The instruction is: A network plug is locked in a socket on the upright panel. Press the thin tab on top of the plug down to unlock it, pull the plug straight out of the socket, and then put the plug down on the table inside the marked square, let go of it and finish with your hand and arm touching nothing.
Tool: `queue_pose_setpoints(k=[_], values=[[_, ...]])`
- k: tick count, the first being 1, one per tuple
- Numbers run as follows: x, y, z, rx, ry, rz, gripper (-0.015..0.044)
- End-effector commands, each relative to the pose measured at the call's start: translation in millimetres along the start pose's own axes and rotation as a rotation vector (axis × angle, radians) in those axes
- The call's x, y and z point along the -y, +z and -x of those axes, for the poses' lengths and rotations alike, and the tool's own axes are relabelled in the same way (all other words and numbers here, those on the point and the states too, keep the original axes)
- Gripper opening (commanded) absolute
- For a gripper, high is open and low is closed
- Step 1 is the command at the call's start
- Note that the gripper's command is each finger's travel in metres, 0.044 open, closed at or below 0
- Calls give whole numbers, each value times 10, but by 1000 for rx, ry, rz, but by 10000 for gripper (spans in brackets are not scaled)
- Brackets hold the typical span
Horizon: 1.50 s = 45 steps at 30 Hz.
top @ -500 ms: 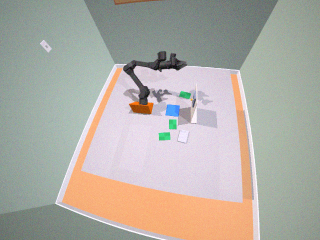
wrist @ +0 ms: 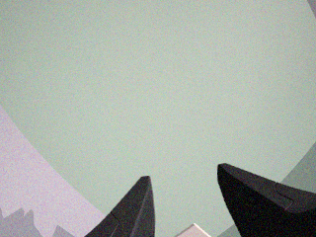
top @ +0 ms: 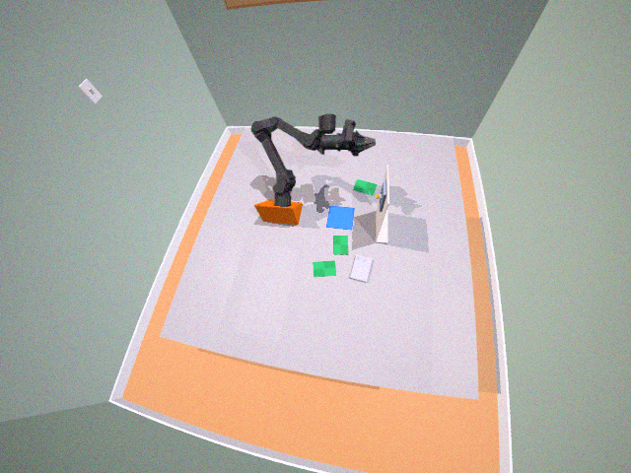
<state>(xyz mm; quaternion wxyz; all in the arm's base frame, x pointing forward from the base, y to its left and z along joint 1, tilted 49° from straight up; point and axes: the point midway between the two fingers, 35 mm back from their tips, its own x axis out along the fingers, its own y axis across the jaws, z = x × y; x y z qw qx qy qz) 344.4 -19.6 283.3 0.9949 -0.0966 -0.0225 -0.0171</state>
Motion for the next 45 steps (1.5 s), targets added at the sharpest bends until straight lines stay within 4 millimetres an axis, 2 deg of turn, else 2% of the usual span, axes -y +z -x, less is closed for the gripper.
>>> queue_pose_setpoints(k=[1, 8, 16, 32, 37, 45], values=[[-1, -226, -67, -22, 5, 58, 156], [2, -647, -125, -62, 12, 164, 156], [5, -1106, -96, -106, 24, 282, 156], [-16, -1869, 207, -190, 66, 507, 156], [-23, -1961, 273, -203, 74, 541, 156], [-35, -1958, 159, -202, 75, 542, 156]])
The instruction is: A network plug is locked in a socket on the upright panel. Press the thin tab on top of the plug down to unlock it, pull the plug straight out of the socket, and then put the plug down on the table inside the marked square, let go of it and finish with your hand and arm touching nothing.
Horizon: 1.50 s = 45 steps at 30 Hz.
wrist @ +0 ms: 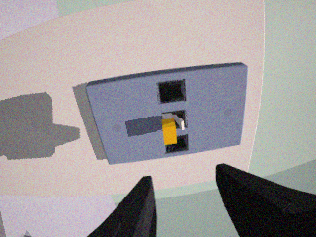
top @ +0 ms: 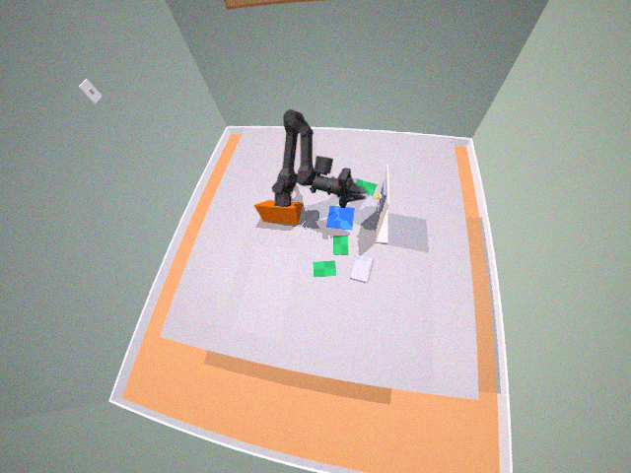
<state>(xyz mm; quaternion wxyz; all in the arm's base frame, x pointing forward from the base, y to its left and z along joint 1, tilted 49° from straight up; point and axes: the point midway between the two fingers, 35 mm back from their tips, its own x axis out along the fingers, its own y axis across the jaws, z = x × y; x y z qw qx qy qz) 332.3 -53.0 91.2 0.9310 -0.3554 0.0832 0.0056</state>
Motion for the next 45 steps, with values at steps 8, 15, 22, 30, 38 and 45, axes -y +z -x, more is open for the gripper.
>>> queue_pose_setpoints(k=[8, 15, 22, 30, 38, 45], values=[[4, 25, -168, -6, 0, 4, 156], [6, 53, -275, -5, -1, 3, 156], [5, 85, -382, -5, -2, 3, 156], [0, 122, -501, -4, -3, 3, 156], [0, 125, -511, -4, -3, 2, 77], [0, 125, -511, -4, -3, 2, 30]])
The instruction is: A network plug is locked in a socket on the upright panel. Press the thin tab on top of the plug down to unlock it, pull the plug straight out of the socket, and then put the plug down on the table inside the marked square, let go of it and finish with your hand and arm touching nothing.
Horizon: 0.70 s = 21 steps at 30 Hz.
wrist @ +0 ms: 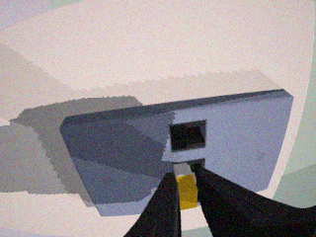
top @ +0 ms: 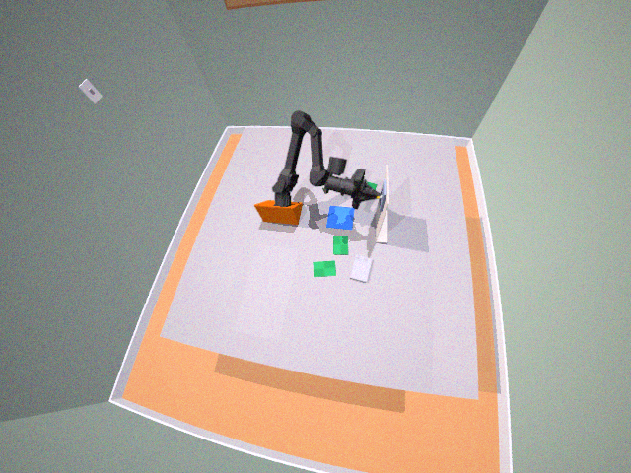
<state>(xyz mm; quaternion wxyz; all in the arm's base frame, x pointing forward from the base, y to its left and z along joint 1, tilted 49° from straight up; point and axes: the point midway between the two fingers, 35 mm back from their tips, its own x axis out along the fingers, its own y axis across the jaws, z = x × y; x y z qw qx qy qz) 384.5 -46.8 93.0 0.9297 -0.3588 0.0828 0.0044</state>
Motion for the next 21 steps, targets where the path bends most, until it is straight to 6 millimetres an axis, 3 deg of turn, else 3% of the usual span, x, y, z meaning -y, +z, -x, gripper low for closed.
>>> queue_pose_setpoints(k=[1, 5, 21], values=[[-2, -8, -2, -3, 0, -5, 24], [-2, -8, -2, -3, 0, -5, 0], [-4, -23, 71, -4, 0, -4, 0]])
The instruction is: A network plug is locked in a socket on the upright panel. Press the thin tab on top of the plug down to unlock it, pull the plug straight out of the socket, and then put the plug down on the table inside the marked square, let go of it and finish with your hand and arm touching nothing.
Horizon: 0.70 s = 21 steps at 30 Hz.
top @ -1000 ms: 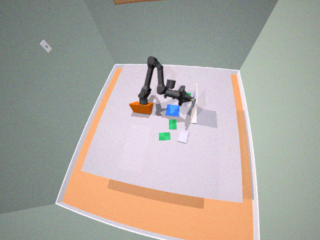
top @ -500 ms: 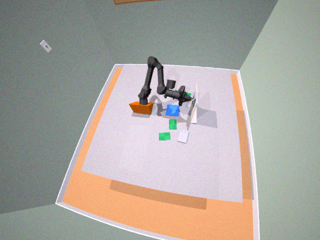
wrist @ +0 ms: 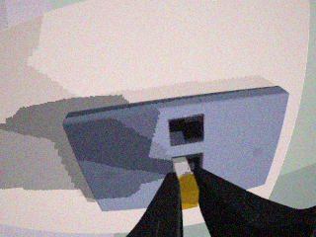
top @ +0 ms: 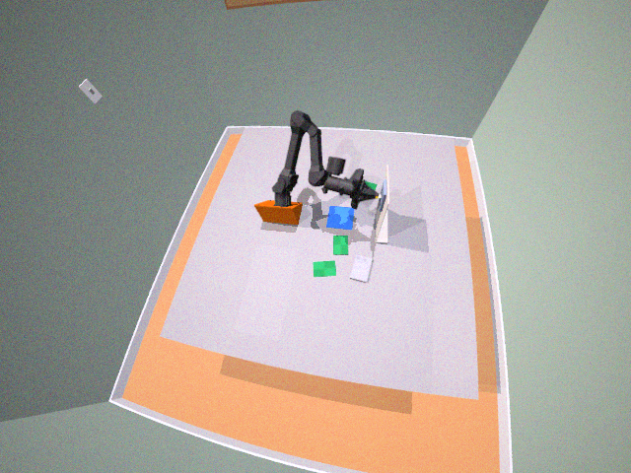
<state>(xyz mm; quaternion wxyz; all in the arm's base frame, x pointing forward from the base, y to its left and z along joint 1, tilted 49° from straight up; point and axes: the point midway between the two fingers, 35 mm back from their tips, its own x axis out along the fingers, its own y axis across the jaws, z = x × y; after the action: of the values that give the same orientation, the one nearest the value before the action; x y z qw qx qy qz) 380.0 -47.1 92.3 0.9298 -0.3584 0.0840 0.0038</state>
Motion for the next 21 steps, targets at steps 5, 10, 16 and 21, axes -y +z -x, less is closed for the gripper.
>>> queue_pose_setpoints(k=[5, 10, 16, 21], values=[[1, -17, 57, -1, 1, -4, 0], [1, -24, 86, -1, 1, -4, 0], [1, -34, 121, -2, 1, -3, 0], [0, -49, 150, -2, 1, -3, 0]])
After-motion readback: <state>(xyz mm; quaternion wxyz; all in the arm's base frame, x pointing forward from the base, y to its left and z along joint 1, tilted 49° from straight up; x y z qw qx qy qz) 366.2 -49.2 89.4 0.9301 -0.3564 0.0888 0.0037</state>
